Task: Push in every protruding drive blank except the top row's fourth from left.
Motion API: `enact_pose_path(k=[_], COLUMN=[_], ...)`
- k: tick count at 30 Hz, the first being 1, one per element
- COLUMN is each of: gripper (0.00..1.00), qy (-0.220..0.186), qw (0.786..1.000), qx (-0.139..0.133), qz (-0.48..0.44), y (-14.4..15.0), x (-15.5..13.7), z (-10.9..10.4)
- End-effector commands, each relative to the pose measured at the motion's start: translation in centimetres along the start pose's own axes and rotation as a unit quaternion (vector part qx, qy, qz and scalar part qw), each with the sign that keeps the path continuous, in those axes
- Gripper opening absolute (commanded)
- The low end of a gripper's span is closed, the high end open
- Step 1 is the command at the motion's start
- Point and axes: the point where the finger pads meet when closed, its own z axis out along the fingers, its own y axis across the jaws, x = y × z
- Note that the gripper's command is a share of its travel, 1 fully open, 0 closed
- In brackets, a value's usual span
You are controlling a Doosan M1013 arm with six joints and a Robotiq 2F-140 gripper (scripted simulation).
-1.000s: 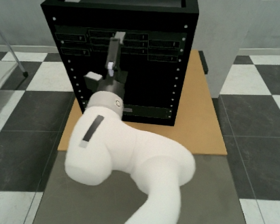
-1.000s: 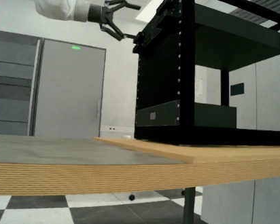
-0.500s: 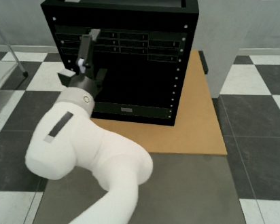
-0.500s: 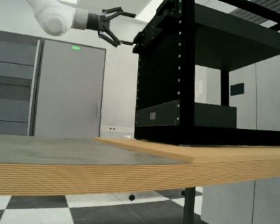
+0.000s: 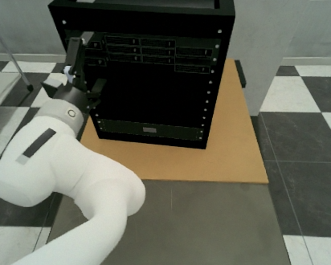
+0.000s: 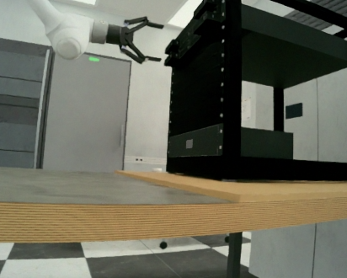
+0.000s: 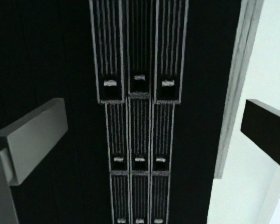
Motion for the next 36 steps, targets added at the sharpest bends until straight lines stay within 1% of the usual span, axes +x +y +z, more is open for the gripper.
enact_pose_path(k=[1,5,14,36], gripper=[1.0,1.0,1.0,1.0], qy=[-0.001,-0.001,-0.001,-0.001], qw=[1.0,1.0,1.0,1.0], qx=[-0.002,-0.002,-0.002,-0.002], qz=[-0.001,-0.001,-0.001,-0.001], y=[0.4,0.4,0.4,0.4], x=[1.8,2.7,3.6,3.8], z=[0.2,0.3,0.3,0.3])
